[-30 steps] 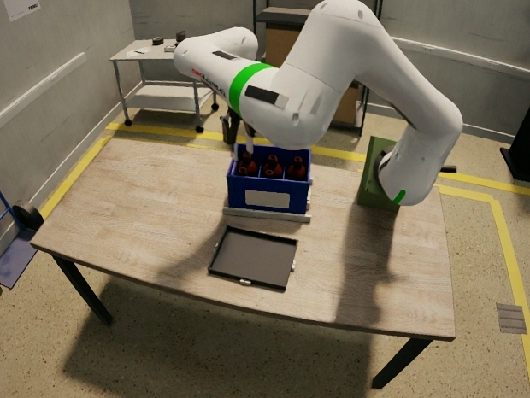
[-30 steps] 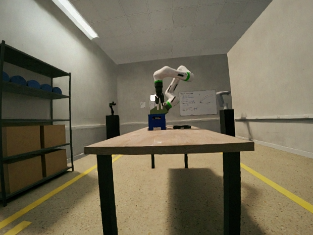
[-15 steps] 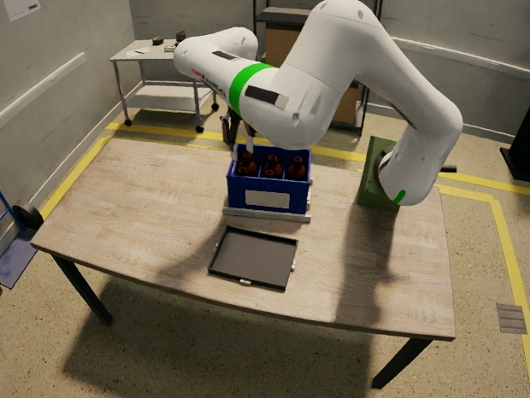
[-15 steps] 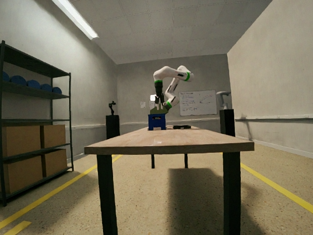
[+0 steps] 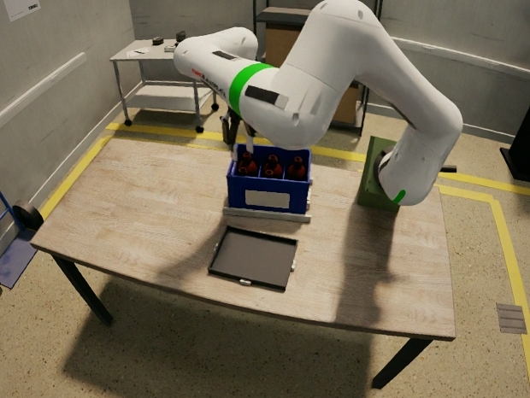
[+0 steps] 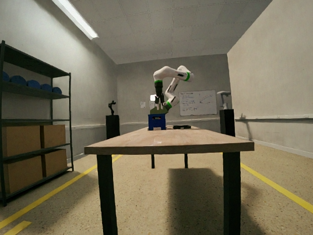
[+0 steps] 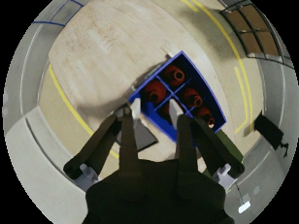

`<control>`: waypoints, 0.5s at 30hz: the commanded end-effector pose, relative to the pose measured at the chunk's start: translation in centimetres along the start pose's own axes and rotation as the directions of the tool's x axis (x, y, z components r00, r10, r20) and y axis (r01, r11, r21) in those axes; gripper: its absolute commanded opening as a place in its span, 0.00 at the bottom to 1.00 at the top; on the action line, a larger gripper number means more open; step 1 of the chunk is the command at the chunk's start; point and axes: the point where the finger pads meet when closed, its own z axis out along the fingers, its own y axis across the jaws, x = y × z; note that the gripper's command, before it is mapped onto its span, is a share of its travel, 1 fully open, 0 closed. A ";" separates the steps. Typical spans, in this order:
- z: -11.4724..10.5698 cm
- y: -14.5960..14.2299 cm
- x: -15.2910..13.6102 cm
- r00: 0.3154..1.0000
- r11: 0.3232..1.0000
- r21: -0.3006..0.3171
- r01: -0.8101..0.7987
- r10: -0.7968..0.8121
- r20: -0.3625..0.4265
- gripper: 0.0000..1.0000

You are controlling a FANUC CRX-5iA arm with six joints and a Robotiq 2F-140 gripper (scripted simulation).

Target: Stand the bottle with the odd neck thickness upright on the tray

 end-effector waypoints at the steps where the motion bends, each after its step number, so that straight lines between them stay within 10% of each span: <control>1: -0.1 0.0 0.0 1.000 1.000 0.000 0.000 0.000 -0.001 0.44; 15: 0.5 0.0 0.0 1.000 1.000 0.000 0.000 0.000 -0.001 0.44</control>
